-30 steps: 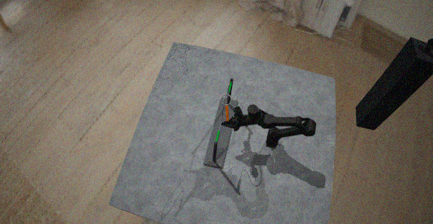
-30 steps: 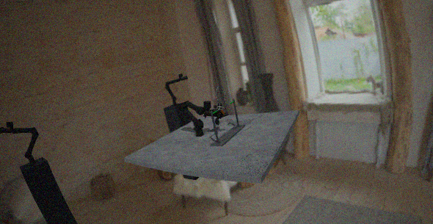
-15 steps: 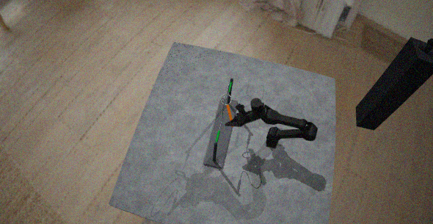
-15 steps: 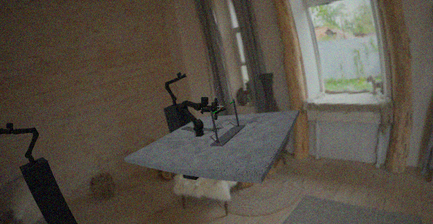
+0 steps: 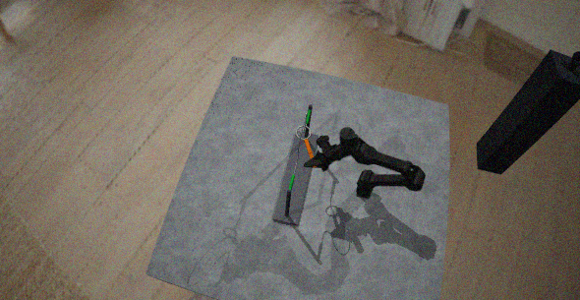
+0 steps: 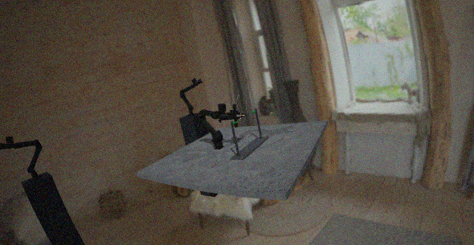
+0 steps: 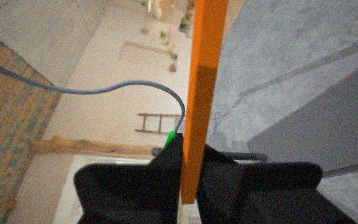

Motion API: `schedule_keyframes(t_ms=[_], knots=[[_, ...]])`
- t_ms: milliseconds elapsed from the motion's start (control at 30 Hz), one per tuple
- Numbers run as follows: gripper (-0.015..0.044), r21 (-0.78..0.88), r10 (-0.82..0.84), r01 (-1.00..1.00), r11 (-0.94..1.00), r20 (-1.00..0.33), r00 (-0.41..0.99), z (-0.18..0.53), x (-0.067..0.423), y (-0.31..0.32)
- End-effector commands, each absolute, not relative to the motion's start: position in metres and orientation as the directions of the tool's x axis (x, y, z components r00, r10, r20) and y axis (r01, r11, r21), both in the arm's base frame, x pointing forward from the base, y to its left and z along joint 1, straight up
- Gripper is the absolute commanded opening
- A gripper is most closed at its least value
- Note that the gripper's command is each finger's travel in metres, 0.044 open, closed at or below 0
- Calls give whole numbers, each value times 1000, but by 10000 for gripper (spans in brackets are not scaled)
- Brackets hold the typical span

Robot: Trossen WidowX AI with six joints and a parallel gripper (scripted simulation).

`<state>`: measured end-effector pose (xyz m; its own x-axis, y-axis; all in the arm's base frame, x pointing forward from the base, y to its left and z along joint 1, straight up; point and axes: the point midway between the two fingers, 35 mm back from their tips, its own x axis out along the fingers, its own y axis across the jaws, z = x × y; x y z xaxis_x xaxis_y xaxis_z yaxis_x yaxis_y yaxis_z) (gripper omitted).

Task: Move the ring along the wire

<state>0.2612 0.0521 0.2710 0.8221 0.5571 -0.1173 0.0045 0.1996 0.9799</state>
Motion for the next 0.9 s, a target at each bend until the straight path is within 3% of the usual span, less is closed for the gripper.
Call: schedule_keyframes(t_ms=[0,867], knots=[[-150,988,566,-6,155,-84,820,282,260,54],[-150,964,561,22,-265,136,816,350,258,49]])
